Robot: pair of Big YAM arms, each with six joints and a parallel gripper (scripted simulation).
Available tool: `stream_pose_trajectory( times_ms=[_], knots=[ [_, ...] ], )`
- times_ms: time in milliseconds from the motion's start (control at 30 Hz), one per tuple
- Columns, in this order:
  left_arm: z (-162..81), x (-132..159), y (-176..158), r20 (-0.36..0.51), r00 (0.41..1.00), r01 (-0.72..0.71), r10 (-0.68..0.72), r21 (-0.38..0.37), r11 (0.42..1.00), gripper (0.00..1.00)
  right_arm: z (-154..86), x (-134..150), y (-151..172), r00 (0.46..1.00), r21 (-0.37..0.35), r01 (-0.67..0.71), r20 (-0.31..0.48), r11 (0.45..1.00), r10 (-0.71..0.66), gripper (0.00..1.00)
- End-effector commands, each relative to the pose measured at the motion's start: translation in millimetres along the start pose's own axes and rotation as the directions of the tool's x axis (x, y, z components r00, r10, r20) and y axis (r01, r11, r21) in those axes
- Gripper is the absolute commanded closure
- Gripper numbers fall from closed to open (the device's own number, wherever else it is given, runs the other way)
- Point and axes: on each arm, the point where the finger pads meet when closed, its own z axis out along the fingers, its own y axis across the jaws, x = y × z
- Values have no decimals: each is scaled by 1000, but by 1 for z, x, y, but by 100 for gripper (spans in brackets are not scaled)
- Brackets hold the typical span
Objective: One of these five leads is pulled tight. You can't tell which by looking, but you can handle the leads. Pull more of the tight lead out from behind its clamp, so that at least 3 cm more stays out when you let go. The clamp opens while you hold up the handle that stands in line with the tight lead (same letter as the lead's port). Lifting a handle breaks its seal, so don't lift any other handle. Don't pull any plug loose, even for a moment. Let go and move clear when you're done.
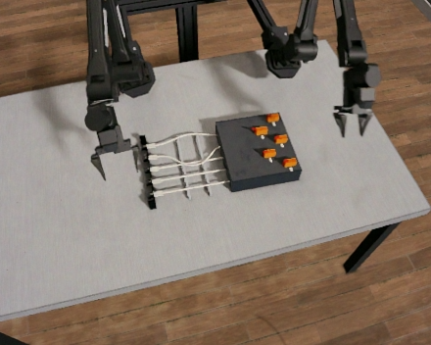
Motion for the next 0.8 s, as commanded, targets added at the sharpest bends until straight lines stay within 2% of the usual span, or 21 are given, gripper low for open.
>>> stream_pose_trajectory(
  times_ms=[0,133,267,533,567,767],
  knots=[
    [7,-25,53,-1,999,52,-52,-73,996,36,1,-38,-14,998,23,-1,61,1000,0,0],
    [3,-24,80,-5,997,77,-78,-106,991,36,2,-39,-11,998,15,2,62,1000,-3,0],
    [2,-26,90,3,997,83,-84,-117,990,36,2,-39,-11,998,15,2,62,1000,-3,0],
    [1,-31,83,13,997,76,-75,-103,992,36,2,-39,-11,998,15,2,62,1000,-3,0],
    [1,-31,83,13,997,76,-75,-103,992,36,0,-25,-7,999,10,2,39,1000,-3,0],
    [1,-31,83,13,997,76,-75,-103,992,36,0,-25,-7,999,10,2,39,1000,-3,0]
  ],
)
